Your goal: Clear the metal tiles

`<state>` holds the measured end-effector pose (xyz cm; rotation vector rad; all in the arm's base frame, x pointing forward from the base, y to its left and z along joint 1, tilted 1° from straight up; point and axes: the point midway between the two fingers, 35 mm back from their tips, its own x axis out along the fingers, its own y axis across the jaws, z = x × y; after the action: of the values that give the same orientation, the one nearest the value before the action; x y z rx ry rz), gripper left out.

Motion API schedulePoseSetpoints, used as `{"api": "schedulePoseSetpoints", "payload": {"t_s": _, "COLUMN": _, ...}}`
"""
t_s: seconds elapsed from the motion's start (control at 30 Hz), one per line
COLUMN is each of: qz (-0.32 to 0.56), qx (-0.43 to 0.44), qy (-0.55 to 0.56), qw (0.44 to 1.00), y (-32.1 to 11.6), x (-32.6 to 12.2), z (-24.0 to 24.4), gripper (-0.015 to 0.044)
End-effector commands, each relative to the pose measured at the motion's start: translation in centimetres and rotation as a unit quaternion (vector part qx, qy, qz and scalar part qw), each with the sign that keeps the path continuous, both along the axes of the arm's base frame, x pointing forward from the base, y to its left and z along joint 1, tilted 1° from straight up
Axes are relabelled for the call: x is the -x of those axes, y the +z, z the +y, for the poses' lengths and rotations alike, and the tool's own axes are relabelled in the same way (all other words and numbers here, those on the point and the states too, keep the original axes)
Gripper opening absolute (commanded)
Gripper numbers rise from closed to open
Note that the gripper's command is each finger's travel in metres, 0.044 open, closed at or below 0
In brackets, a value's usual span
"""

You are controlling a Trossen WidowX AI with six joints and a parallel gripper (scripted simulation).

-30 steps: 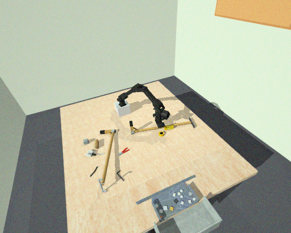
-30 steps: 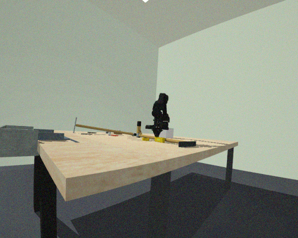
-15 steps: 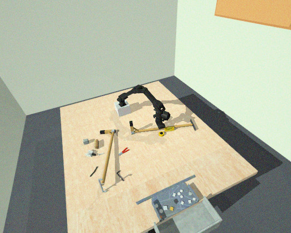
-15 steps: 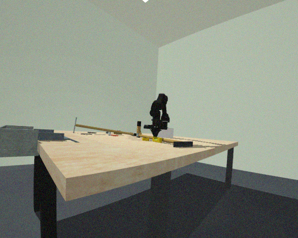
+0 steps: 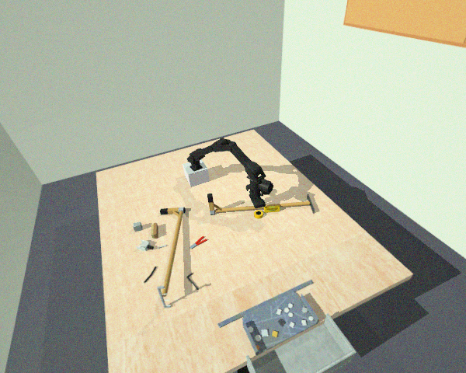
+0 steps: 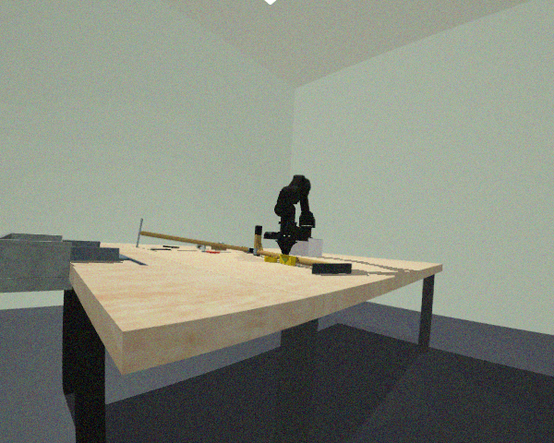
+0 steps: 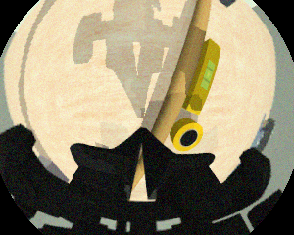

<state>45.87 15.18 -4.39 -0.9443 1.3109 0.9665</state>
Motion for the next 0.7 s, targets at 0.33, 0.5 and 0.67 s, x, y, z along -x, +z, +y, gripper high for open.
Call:
{"api": "schedulePoseSetpoints", "payload": {"t_s": 0.33, "qz": -0.003, "qx": 0.001, "qy": 0.001, "qw": 1.000, "y": -0.2, "x": -1.5, "z": -0.9, "gripper": 0.0000}}
{"api": "schedulePoseSetpoints", "payload": {"t_s": 0.5, "qz": -0.003, "qx": 0.001, "qy": 0.001, "qw": 1.000, "y": -0.2, "x": -1.9, "z": -1.2, "gripper": 0.0000}}
{"api": "schedulePoseSetpoints", "payload": {"t_s": 0.67, "qz": -0.002, "qx": 0.000, "qy": 0.001, "qw": 1.000, "y": 0.2, "x": -1.7, "z": -0.9, "gripper": 0.0000}}
